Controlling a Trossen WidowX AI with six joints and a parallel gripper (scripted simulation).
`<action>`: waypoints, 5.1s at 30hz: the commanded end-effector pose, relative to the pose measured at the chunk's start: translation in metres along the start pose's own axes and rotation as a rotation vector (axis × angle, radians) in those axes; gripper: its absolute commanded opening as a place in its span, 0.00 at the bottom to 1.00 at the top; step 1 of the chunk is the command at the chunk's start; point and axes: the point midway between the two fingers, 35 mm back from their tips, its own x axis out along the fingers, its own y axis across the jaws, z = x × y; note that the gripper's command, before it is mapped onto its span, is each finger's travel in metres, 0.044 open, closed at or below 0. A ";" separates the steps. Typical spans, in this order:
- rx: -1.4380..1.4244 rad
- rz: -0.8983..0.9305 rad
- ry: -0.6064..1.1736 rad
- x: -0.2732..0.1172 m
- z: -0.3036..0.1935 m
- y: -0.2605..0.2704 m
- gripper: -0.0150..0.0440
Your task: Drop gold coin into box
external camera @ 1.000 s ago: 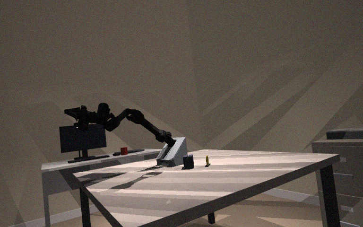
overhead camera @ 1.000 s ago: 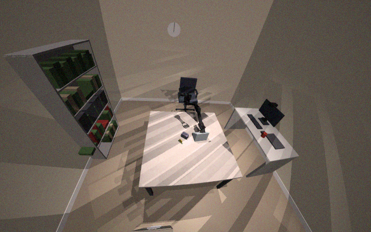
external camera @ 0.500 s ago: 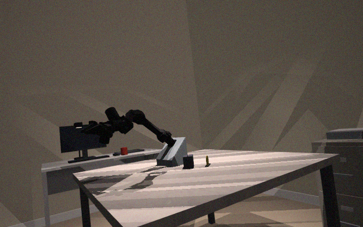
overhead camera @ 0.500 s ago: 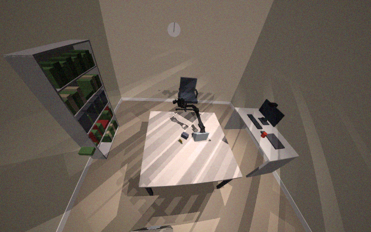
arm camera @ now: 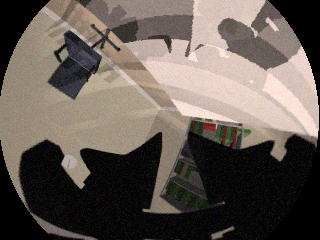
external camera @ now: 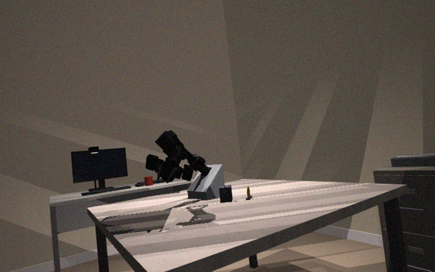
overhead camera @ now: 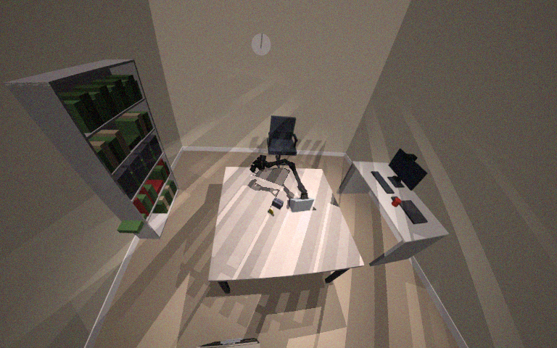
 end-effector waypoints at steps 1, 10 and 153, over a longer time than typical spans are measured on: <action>-0.159 -0.180 -0.039 -0.018 0.001 -0.074 0.53; -0.554 -0.546 -0.067 -0.091 0.019 -0.208 0.53; -2.308 -1.366 0.289 -0.395 0.193 -0.352 0.25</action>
